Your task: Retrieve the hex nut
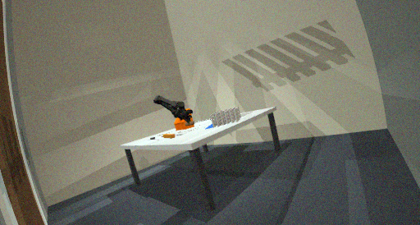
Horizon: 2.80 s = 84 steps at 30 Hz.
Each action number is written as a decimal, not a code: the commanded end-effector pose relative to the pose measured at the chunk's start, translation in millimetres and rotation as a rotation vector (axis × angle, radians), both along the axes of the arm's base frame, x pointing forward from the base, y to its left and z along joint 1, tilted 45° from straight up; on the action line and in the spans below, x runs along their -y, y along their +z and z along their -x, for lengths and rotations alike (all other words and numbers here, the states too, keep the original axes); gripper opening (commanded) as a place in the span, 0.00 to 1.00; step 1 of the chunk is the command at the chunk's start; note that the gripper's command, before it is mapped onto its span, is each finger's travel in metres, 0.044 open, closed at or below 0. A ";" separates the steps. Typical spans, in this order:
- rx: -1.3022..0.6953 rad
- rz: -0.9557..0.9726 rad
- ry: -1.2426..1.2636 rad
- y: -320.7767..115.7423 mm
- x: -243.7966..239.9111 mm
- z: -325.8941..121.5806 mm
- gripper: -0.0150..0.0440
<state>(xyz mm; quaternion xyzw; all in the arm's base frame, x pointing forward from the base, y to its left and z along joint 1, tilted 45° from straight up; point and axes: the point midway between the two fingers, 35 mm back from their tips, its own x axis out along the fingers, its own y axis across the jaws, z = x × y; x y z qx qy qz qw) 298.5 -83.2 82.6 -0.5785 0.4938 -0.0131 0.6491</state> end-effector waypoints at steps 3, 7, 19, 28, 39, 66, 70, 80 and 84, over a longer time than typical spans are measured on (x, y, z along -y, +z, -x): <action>0.019 -0.008 -0.001 26.1 -24.7 -4.3 0.25; 0.019 -0.007 -0.001 41.4 -39.9 -2.5 0.25; -0.003 0.004 0.016 63.7 -65.9 4.1 0.25; -0.169 0.007 0.219 42.0 -115.9 -14.3 0.25; -0.363 0.024 0.470 8.5 -185.0 -21.2 0.25; -0.839 0.095 1.080 -101.7 -342.0 39.4 0.25; -0.903 0.085 1.139 -118.5 -359.7 55.0 0.25; -1.050 0.097 1.277 -152.0 -389.9 90.0 0.25; -1.125 0.117 1.350 -167.2 -401.1 107.4 0.25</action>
